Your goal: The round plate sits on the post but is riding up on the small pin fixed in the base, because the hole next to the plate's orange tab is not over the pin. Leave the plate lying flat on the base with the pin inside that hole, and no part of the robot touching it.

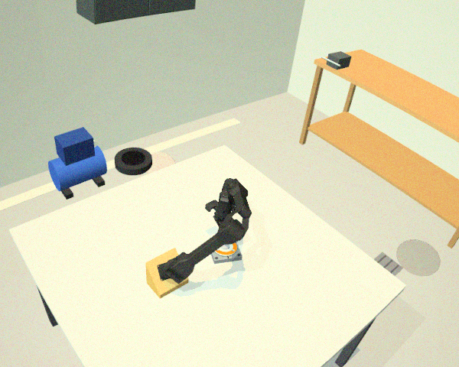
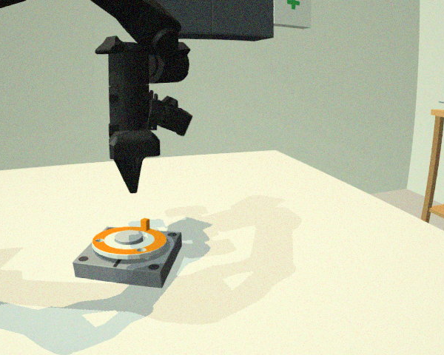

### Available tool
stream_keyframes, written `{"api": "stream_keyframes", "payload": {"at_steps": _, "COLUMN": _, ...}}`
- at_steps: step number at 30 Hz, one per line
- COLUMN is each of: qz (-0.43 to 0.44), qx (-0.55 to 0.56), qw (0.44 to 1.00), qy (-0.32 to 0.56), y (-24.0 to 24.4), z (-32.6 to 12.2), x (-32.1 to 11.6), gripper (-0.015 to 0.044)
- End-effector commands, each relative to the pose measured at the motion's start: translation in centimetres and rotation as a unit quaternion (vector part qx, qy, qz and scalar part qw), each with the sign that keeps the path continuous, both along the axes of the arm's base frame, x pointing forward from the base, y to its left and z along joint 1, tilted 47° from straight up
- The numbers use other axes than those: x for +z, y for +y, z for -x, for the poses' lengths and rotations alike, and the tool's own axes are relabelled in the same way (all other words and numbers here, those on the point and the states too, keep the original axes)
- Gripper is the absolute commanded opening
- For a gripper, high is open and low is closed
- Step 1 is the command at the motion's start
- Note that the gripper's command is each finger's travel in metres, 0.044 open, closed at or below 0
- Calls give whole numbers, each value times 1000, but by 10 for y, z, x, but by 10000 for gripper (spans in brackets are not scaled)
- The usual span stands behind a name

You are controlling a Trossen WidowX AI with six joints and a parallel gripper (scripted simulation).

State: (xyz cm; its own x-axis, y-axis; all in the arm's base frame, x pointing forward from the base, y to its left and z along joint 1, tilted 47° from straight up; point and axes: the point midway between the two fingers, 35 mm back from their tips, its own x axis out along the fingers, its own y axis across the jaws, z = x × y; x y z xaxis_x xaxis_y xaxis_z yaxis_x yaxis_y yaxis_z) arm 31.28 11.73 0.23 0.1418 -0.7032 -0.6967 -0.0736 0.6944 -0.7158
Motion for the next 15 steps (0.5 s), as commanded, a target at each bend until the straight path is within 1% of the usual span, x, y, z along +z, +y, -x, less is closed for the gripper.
{"api": "stream_keyframes", "payload": {"at_steps": 1, "qz": 4, "qx": 3, "qw": 1000, "qy": 4, "y": -7, "z": -2, "x": -8, "gripper": 0}}
{"api": "stream_keyframes", "payload": {"at_steps": 7, "qz": 5, "qx": 3, "qw": 1000, "qy": 4, "y": -31, "z": -6, "x": -30, "gripper": 0}}
{"api": "stream_keyframes", "payload": {"at_steps": 15, "qz": 5, "qx": 3, "qw": 1000, "qy": 4, "y": -34, "z": -9, "x": -31, "gripper": 0}}
